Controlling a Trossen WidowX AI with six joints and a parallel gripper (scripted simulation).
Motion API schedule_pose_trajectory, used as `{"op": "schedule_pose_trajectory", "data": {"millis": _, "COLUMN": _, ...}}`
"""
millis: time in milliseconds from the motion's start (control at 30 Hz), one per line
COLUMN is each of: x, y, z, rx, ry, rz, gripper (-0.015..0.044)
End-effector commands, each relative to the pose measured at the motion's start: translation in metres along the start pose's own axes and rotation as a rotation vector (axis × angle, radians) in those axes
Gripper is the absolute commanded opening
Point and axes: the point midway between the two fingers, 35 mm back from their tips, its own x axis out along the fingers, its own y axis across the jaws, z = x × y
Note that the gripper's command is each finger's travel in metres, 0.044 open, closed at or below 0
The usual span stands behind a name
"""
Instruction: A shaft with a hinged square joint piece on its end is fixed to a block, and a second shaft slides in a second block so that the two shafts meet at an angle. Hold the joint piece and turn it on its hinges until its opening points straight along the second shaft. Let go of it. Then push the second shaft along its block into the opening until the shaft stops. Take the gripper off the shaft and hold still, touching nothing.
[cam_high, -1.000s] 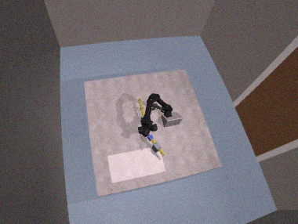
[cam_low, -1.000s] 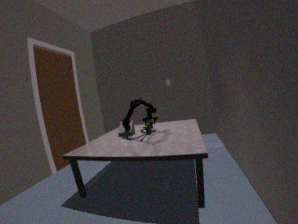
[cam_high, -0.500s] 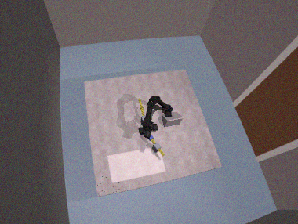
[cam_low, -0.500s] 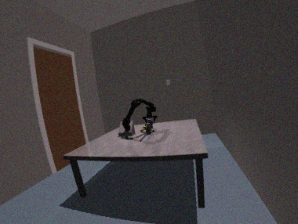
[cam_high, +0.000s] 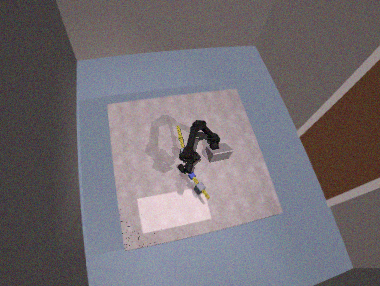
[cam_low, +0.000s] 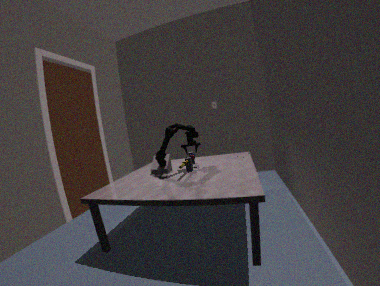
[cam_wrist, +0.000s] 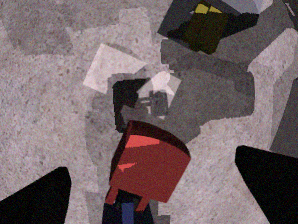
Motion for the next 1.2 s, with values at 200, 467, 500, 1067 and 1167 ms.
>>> {"op": "schedule_pose_trajectory", "data": {"millis": 200, "x": -0.034, "y": -0.002, "z": 0.005, "rx": -0.352, "ry": 0.040, "rz": 0.047, "gripper": 0.0440}}
{"op": "schedule_pose_trajectory", "data": {"millis": 467, "x": -0.059, "y": -0.007, "z": 0.009, "rx": -0.621, "ry": 0.058, "rz": 0.086, "gripper": 0.0440}}
{"op": "schedule_pose_trajectory", "data": {"millis": 500, "x": -0.062, "y": -0.008, "z": 0.009, "rx": -0.655, "ry": 0.060, "rz": 0.091, "gripper": 0.0440}}
{"op": "schedule_pose_trajectory", "data": {"millis": 1067, "x": -0.083, "y": -0.015, "z": 0.013, "rx": -0.889, "ry": 0.064, "rz": 0.129, "gripper": 0.0440}}
{"op": "schedule_pose_trajectory", "data": {"millis": 1167, "x": -0.083, "y": -0.016, "z": 0.014, "rx": -0.870, "ry": 0.072, "rz": 0.131, "gripper": 0.0440}}
